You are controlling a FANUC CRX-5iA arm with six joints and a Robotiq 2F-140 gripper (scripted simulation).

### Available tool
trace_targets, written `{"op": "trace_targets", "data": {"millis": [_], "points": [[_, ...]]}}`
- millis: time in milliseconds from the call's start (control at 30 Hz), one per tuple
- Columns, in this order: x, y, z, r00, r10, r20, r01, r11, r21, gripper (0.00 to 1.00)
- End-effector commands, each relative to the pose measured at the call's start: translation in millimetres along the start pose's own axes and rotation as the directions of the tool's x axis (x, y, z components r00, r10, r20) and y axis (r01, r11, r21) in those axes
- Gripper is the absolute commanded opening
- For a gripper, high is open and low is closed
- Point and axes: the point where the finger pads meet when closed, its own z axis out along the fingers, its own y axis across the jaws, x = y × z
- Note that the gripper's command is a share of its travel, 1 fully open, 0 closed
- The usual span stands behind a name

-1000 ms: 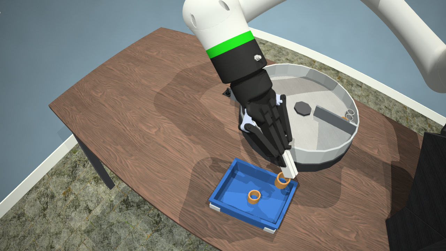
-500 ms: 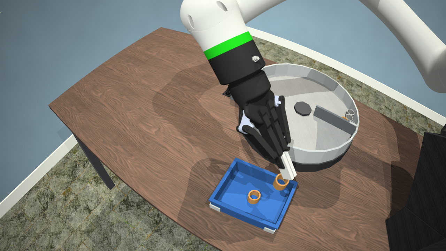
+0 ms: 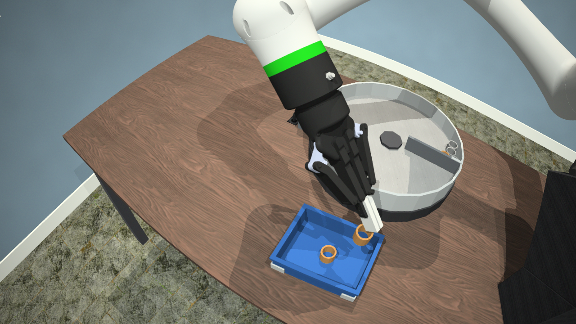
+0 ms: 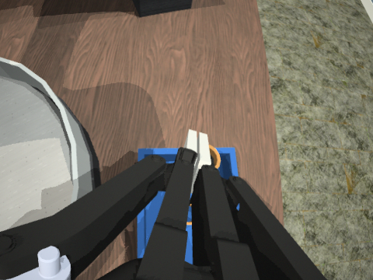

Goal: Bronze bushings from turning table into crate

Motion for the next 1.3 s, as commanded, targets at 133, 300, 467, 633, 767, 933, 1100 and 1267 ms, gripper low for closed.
{"op": "trace_targets", "data": {"millis": [133, 300, 467, 633, 767, 933, 1100, 1267], "points": [[0.1, 0.1, -0.2, 1.000, 0.000, 0.000, 0.000, 1.000, 0.000, 0.00], [0.1, 0.1, -0.2, 1.000, 0.000, 0.000, 0.000, 1.000, 0.000, 0.00], [-3.9, 0.2, 4.6, 1.000, 0.000, 0.000, 0.000, 1.000, 0.000, 0.00], [-19.7, 0.4, 23.4, 1.000, 0.000, 0.000, 0.000, 1.000, 0.000, 0.00], [-27.4, 0.6, 32.7, 1.000, 0.000, 0.000, 0.000, 1.000, 0.000, 0.00], [-42.1, 0.8, 50.3, 1.000, 0.000, 0.000, 0.000, 1.000, 0.000, 0.00], [-45.6, 0.8, 54.5, 1.000, 0.000, 0.000, 0.000, 1.000, 0.000, 0.00], [-45.6, 0.8, 54.5, 1.000, 0.000, 0.000, 0.000, 1.000, 0.000, 0.00]]}}
